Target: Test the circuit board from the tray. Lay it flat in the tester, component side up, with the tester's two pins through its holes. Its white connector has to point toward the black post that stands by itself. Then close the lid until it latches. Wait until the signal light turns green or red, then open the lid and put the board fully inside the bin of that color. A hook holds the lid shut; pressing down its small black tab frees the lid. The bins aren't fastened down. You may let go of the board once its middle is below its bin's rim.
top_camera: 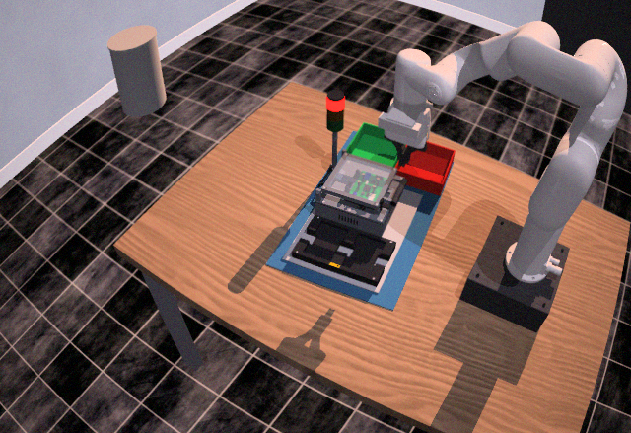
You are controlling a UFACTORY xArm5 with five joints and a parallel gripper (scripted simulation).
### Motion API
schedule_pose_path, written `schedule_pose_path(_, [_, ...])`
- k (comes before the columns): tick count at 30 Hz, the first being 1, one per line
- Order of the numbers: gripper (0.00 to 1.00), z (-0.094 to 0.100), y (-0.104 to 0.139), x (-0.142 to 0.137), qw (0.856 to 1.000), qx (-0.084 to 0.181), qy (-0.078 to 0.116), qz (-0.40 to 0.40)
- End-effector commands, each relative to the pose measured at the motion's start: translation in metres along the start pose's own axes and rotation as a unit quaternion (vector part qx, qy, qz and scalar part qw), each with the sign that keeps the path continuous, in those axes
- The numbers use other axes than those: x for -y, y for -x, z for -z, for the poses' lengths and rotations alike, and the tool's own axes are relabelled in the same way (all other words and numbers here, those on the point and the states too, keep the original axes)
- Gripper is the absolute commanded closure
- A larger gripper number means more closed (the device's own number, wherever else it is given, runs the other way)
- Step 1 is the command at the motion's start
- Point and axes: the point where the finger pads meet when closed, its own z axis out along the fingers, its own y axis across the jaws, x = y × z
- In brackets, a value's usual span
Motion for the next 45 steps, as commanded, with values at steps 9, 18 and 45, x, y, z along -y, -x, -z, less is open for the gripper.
schedule_pose_path(9, [1.00, 0.0013, 0.0002, -0.0012, 0.992, 0.000, 0.002, -0.125])
schedule_pose_path(18, [1.00, 0.0013, 0.0002, -0.0012, 0.967, 0.000, 0.002, -0.254])
schedule_pose_path(45, [1.00, 0.0013, 0.0002, -0.0012, 0.785, -0.001, 0.002, -0.619])
